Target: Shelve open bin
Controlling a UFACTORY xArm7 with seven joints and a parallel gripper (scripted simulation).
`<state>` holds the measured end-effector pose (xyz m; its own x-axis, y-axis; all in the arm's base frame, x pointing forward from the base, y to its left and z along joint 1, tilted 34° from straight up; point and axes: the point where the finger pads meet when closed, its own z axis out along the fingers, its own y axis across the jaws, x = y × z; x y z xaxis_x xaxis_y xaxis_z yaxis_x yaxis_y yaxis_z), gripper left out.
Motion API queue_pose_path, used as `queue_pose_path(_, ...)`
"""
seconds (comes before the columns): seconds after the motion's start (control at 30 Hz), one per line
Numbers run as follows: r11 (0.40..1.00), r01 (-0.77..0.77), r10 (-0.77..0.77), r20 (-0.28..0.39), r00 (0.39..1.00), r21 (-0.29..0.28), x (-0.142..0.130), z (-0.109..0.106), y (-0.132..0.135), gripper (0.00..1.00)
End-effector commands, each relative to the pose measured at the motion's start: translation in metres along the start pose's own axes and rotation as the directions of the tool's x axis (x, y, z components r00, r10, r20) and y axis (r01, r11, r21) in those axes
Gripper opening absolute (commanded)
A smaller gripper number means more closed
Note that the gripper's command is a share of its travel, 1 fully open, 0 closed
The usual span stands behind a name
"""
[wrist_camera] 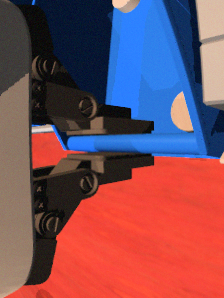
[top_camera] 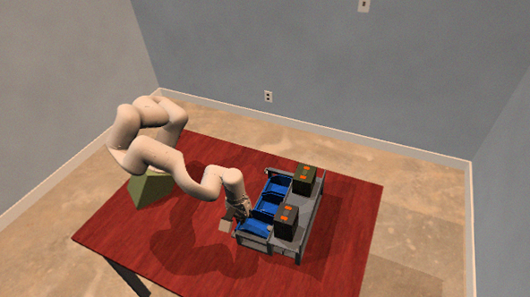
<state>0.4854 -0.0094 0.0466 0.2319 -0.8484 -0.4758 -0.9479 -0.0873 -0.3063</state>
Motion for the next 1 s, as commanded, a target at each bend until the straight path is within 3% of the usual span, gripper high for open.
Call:
queue_pose_path(0.0, 1.000, 0.000, 0.000, -0.002, 1.000, 0.003, 0.001, -0.001, -0.004, 0.00)
queue_pose_path(0.97, 1.000, 0.000, 0.000, -0.002, 1.000, 0.003, 0.001, -0.002, -0.023, 0.00)
